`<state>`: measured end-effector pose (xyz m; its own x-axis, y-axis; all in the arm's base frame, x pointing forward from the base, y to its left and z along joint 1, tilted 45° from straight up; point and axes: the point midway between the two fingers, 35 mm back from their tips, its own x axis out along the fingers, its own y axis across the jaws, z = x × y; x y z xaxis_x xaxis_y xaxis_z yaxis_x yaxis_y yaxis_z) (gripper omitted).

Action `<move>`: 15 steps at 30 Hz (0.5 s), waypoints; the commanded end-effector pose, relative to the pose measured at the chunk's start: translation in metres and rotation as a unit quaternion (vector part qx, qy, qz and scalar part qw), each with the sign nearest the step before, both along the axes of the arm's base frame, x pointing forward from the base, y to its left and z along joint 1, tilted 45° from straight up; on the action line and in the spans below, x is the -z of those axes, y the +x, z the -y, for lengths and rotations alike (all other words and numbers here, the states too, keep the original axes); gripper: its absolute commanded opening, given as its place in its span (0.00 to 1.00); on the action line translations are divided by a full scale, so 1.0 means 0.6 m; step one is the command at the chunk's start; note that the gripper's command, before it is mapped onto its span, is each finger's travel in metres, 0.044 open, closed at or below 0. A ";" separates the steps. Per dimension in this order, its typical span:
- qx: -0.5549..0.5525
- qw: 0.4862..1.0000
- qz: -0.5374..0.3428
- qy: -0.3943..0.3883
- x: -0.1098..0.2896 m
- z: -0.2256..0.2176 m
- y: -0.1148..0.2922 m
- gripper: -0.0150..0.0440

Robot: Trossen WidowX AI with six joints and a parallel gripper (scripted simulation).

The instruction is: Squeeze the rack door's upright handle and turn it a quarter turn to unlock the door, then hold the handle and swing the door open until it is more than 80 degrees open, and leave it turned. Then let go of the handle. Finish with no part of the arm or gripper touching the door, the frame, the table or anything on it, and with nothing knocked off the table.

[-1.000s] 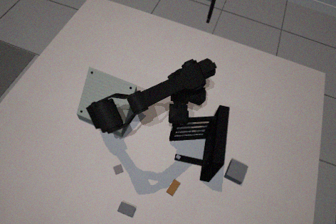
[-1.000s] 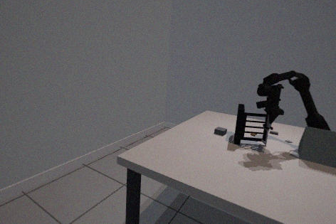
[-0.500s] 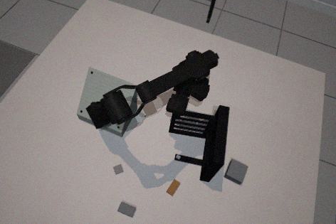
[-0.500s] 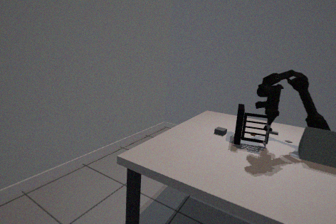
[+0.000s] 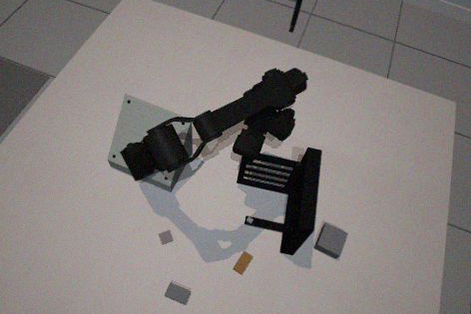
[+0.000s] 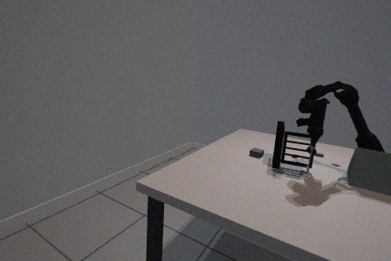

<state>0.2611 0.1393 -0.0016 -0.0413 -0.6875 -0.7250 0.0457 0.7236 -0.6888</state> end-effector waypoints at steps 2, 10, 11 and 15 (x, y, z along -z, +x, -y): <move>0.006 1.000 0.005 0.000 0.000 0.000 0.000 0.32; 0.006 1.000 0.005 0.000 0.000 0.000 0.000 0.68; 0.006 1.000 0.005 0.000 0.000 0.000 0.000 0.72; 0.006 1.000 0.005 0.001 -0.002 -0.002 0.001 0.74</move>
<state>0.2614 0.1395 -0.0015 -0.0430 -0.6860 -0.7263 0.0582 0.7240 -0.6873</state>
